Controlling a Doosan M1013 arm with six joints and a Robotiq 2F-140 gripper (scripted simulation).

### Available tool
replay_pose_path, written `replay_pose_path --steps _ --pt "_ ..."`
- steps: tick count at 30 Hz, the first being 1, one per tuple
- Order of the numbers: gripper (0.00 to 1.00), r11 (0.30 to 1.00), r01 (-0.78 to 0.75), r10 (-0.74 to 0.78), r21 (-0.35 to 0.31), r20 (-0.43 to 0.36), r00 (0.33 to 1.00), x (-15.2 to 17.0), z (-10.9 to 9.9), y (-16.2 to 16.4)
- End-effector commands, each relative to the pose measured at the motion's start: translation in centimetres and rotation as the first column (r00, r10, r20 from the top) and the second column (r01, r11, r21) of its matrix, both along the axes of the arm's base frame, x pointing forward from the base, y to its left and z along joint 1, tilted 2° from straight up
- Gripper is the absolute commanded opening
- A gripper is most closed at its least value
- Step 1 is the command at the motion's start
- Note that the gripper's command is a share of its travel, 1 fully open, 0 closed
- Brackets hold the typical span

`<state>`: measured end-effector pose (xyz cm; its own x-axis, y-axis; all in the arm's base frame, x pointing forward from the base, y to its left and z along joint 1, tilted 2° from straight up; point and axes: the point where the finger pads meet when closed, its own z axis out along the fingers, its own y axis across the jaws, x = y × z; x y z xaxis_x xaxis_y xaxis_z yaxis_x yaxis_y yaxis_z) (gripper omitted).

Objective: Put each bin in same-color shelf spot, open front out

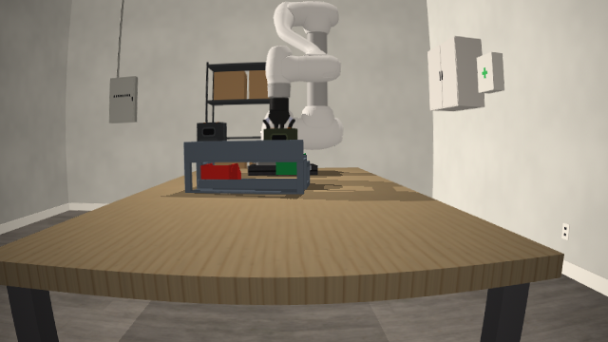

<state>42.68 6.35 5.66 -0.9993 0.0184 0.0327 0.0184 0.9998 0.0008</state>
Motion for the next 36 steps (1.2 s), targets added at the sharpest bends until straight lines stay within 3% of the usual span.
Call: replay_pose_path --steps 1,24,36 --pt "0.1 1.0 0.0 0.0 0.0 0.0 1.0 0.13 0.0 0.0" --pt "0.1 1.0 0.0 0.0 0.0 -0.003 1.0 0.18 0.01 0.0" --pt "0.1 1.0 0.0 0.0 0.001 -0.042 0.999 0.37 0.18 -0.01"
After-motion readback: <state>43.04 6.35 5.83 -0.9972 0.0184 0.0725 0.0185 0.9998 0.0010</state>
